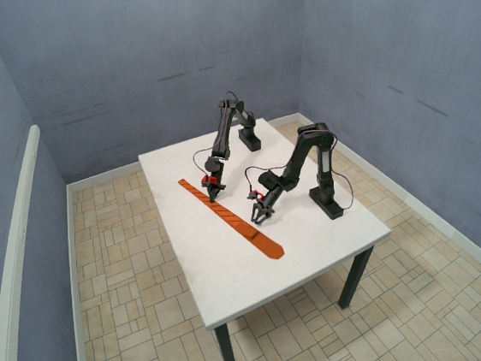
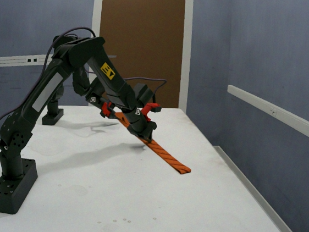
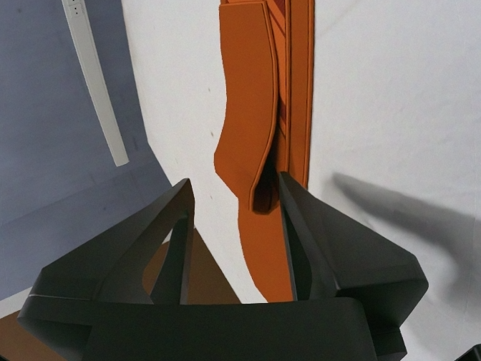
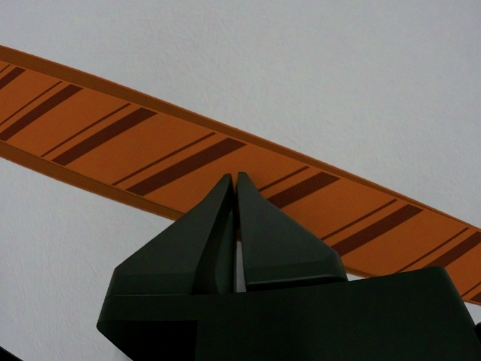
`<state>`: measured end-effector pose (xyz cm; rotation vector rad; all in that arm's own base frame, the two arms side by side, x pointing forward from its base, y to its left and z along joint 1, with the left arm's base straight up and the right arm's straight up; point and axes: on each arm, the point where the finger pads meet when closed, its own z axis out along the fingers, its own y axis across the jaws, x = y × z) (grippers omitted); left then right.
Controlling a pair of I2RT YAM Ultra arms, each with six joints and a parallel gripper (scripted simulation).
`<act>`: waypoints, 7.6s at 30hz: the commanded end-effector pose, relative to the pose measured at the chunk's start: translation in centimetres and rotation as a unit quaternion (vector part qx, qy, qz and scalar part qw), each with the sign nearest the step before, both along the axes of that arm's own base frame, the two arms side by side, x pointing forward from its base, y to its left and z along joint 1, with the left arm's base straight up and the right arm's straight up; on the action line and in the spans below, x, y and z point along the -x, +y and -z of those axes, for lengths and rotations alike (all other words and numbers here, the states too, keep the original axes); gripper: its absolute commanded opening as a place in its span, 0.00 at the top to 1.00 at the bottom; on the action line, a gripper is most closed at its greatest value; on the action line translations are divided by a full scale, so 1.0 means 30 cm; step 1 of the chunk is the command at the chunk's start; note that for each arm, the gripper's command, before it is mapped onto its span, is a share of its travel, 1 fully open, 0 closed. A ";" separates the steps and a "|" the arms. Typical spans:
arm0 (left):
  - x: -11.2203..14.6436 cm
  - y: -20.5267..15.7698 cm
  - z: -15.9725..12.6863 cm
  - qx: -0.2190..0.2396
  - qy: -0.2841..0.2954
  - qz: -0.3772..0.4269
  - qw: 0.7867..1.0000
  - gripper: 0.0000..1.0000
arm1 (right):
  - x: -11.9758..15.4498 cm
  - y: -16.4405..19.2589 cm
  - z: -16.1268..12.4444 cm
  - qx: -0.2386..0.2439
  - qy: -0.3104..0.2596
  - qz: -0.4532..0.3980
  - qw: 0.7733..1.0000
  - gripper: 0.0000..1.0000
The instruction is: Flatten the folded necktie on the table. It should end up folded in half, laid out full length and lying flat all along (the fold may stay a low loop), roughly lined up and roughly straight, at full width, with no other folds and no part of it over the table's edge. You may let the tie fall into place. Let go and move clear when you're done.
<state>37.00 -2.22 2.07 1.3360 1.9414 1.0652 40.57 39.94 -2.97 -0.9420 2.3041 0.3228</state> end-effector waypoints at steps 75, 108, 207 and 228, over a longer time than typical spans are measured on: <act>-0.075 0.036 0.006 -0.002 -0.003 -0.002 1.000 0.57 | -0.001 0.005 -0.008 -0.009 -0.003 -0.001 1.000 0.96; -0.165 0.068 0.001 -0.002 -0.003 -0.002 1.000 0.57 | -0.001 0.005 -0.008 -0.009 -0.003 -0.001 1.000 0.96; -0.218 0.091 0.004 -0.002 -0.003 -0.002 1.000 0.57 | -0.001 0.005 -0.008 -0.009 -0.003 -0.001 1.000 0.96; -0.223 0.088 -0.008 -0.002 -0.003 -0.002 1.000 0.57 | -0.001 0.005 -0.008 -0.009 -0.003 -0.001 1.000 0.96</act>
